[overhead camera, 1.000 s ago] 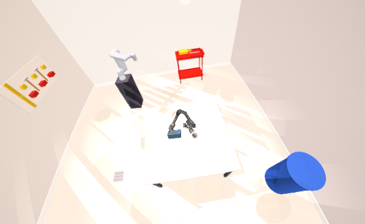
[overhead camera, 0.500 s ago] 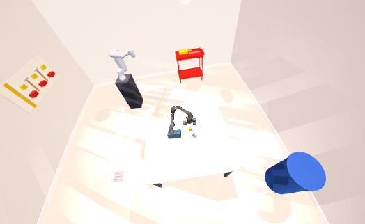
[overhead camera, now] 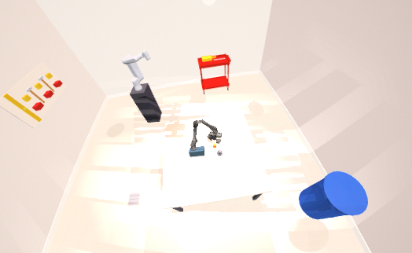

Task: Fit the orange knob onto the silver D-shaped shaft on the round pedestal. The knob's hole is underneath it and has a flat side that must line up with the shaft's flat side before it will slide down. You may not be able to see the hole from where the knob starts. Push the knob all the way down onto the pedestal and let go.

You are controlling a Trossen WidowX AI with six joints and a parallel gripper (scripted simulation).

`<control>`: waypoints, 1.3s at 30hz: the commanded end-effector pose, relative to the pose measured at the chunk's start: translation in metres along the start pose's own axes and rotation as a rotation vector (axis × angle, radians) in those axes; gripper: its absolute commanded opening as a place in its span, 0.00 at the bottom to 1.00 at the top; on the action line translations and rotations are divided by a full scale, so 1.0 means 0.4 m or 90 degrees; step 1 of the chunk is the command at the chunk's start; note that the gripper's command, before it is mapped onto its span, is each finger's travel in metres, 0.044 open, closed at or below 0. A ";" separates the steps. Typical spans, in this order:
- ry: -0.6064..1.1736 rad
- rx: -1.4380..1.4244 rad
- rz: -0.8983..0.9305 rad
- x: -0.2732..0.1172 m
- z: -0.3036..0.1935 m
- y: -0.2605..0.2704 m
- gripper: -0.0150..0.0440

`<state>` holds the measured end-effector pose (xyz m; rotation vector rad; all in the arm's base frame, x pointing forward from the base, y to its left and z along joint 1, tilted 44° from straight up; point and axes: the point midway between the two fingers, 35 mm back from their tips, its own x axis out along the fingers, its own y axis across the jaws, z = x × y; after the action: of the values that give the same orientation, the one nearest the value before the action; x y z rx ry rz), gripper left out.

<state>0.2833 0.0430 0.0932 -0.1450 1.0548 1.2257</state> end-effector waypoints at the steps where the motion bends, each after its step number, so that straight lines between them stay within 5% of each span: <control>1: 0.003 0.292 -0.003 0.001 -0.002 -0.002 1.00; 39: 0.002 0.333 -0.004 0.179 -0.001 -0.006 1.00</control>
<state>0.2832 0.0881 0.0442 0.2434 1.3374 0.9087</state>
